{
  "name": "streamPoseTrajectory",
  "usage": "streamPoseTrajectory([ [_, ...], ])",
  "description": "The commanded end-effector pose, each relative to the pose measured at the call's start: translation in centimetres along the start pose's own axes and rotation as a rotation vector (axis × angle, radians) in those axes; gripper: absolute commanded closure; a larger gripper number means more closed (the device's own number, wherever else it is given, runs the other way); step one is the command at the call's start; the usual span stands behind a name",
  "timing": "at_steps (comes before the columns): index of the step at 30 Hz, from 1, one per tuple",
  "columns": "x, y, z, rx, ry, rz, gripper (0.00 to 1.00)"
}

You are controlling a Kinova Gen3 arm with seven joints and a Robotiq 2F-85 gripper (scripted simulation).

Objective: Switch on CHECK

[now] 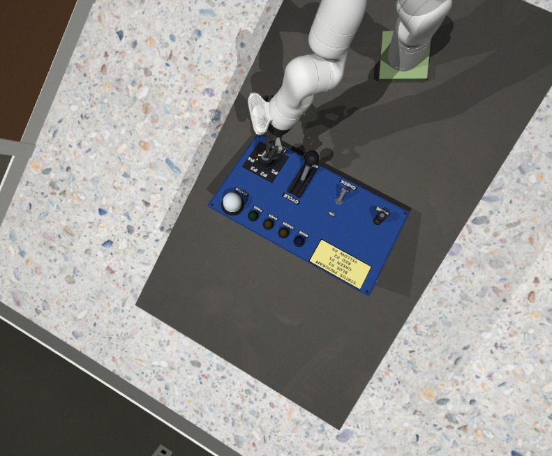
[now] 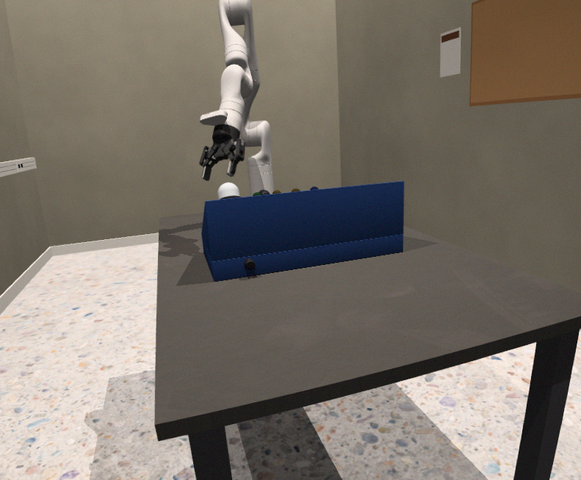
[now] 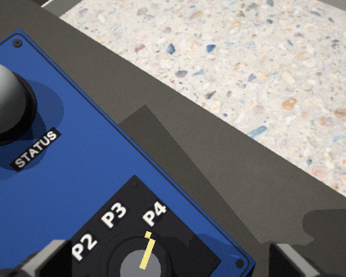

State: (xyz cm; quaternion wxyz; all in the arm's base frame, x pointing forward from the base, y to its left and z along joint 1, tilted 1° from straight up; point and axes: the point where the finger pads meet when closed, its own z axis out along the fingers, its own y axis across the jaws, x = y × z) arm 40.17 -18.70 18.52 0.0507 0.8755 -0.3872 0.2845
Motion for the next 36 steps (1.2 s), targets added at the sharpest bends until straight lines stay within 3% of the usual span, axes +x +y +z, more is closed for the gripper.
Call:
streamPoseTrajectory([
  [1, 0.1, 0.0, -0.1, 0.001, 0.001, 0.000, 0.00],
  [36, 0.5, 0.4, -1.9, 0.001, 0.002, 0.000, 0.00],
])
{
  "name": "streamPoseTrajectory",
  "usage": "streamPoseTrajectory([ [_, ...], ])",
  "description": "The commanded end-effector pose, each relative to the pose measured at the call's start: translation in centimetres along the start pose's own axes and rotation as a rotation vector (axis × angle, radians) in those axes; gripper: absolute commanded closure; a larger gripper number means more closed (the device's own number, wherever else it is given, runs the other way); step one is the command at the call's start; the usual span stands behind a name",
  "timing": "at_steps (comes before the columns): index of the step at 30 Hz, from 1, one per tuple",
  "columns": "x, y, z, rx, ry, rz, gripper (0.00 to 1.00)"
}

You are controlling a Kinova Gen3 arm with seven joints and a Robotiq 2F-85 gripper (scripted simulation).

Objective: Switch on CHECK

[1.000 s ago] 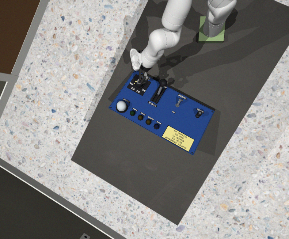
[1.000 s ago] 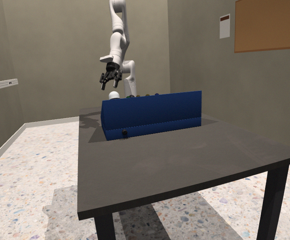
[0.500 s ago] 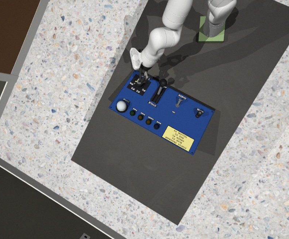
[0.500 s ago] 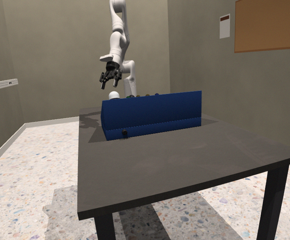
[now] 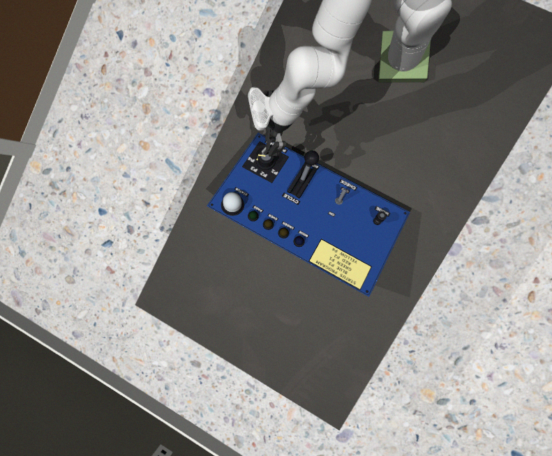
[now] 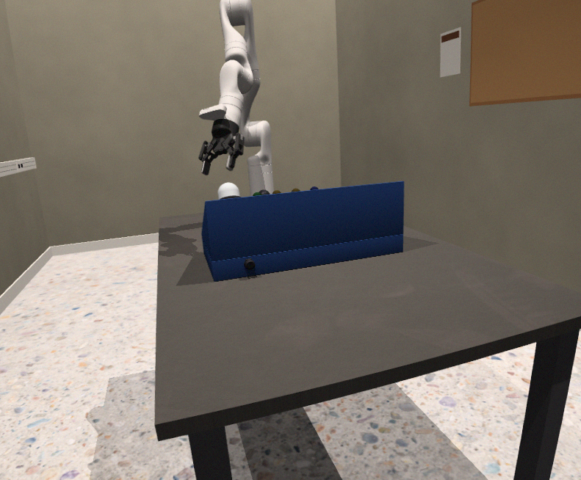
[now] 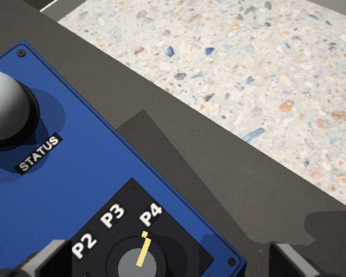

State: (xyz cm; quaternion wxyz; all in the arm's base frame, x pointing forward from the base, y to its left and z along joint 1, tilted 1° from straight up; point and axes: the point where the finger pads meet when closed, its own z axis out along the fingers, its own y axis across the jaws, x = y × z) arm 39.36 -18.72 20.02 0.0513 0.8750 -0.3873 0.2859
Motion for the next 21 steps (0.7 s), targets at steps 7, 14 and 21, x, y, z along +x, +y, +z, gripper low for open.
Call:
streamPoseTrajectory([
  [7, 0.3, 0.2, -1.1, 0.001, -0.002, 0.000, 0.00],
  [14, 0.5, 0.4, -2.0, 0.001, -0.001, 0.000, 0.00],
  [21, 0.8, 0.7, -3.1, 0.001, -0.001, 0.000, 0.00],
])
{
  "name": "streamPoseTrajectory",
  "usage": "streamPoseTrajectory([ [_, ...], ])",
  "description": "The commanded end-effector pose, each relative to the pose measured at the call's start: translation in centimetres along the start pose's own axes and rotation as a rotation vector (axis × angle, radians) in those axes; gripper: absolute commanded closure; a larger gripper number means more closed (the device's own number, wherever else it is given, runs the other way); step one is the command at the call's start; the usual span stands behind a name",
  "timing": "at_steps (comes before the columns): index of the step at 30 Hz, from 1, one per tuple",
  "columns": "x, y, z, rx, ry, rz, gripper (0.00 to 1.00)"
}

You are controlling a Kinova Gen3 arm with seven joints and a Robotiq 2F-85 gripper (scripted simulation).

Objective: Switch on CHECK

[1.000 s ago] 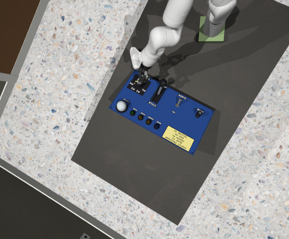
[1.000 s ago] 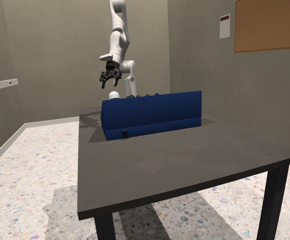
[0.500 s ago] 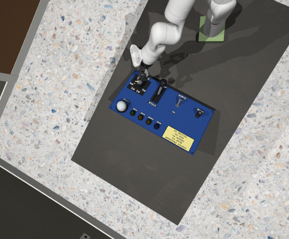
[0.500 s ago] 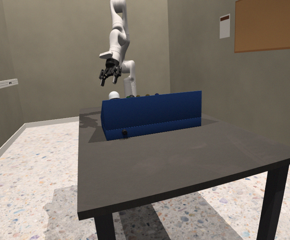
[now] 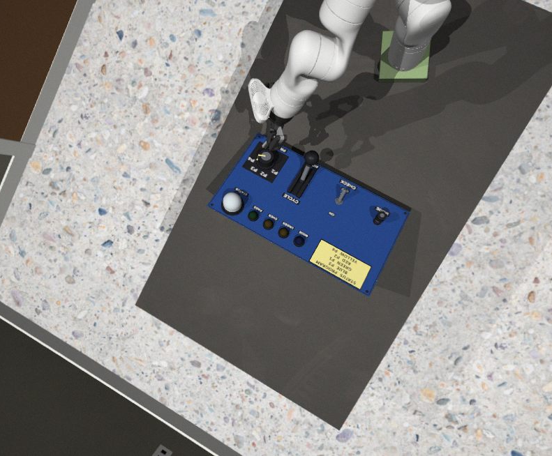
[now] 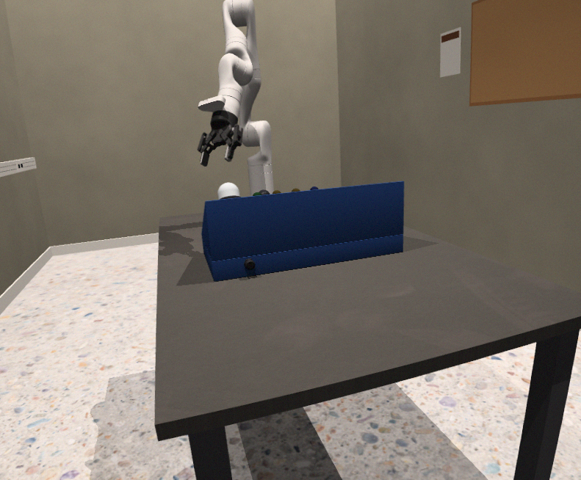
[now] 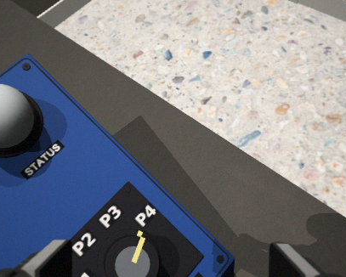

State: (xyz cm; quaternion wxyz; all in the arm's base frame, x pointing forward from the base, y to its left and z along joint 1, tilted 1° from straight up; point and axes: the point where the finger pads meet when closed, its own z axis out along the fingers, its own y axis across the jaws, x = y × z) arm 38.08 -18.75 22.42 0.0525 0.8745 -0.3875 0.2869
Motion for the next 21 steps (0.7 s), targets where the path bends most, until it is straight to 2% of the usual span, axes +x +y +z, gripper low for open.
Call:
streamPoseTrajectory([
  [1, 0.2, 0.1, -0.6, 0.002, -0.004, 0.000, 0.00],
  [21, 0.9, 0.8, -3.3, 0.002, -0.004, 0.000, 0.00],
])
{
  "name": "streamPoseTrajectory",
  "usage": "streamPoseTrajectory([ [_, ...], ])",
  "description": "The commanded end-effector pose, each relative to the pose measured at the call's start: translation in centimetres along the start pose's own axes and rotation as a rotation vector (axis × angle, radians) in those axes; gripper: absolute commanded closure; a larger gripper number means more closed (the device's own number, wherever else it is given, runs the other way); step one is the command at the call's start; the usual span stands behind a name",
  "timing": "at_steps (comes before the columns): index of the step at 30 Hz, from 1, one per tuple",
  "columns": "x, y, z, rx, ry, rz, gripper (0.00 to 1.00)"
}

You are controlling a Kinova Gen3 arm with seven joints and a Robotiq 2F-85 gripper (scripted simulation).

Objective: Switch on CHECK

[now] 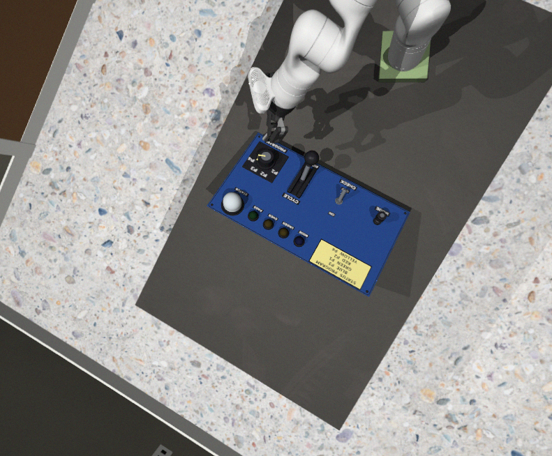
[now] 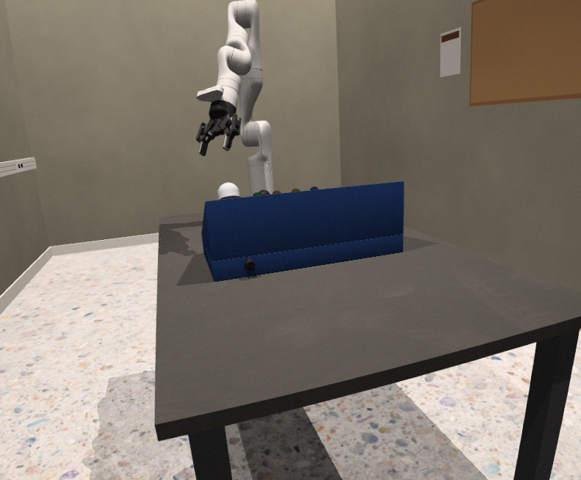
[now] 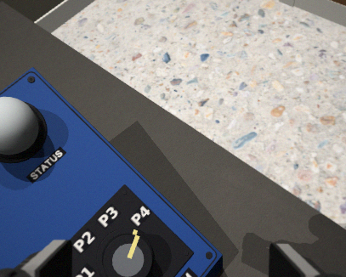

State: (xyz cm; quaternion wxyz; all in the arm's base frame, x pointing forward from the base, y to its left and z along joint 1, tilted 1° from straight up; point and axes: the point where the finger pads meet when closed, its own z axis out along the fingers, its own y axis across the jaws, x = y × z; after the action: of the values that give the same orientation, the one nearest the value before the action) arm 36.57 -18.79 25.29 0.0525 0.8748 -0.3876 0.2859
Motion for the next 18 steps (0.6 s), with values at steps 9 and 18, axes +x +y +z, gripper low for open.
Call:
streamPoseTrajectory([
  [9, 0.5, 0.4, -1.6, 0.003, -0.003, 0.000, 0.00],
  [18, 0.7, 0.6, -2.6, 0.003, -0.003, 0.000, 0.00],
])
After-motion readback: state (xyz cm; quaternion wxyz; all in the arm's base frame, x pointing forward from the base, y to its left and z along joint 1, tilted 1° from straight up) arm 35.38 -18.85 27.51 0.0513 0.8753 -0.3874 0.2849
